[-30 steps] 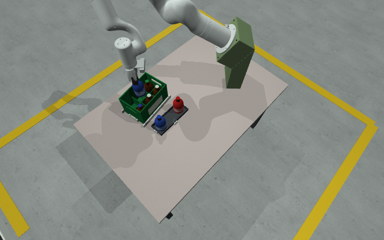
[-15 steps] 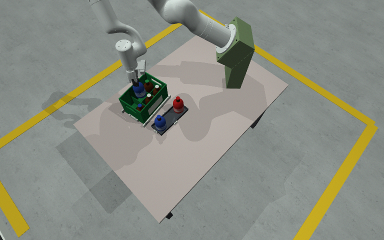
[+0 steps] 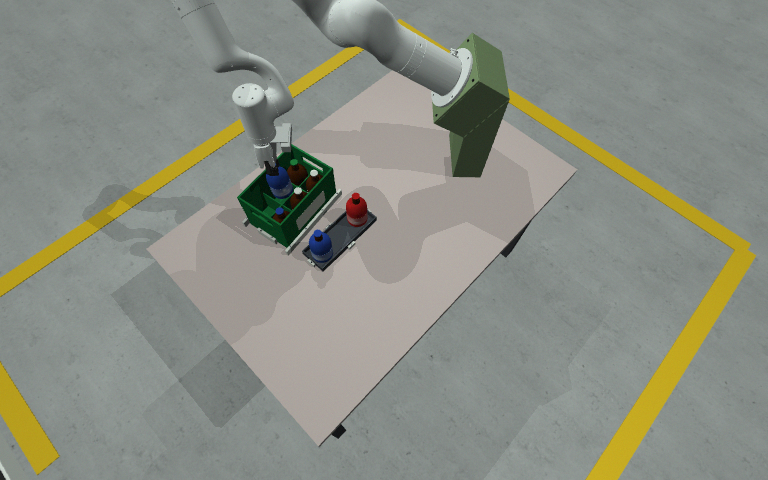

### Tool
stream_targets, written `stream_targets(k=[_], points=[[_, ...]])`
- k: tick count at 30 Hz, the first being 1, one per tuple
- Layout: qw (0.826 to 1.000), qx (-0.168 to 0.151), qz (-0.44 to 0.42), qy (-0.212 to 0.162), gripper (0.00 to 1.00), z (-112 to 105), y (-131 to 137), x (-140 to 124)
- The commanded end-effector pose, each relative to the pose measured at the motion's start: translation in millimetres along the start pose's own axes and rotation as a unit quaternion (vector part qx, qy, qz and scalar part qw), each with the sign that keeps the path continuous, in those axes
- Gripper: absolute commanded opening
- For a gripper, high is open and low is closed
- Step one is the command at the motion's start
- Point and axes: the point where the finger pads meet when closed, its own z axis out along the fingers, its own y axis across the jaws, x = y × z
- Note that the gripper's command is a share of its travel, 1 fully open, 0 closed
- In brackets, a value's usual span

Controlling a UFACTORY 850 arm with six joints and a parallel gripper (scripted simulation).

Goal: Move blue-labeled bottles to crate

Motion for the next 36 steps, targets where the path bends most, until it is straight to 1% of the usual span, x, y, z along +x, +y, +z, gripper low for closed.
stream_targets(k=[1,36], points=[[1.000,0.000,0.000,0.000,0.00,5.7,0.1,-0.3],[1.000,0.000,0.000,0.000,0.00,31.8,0.1,-0.4]])
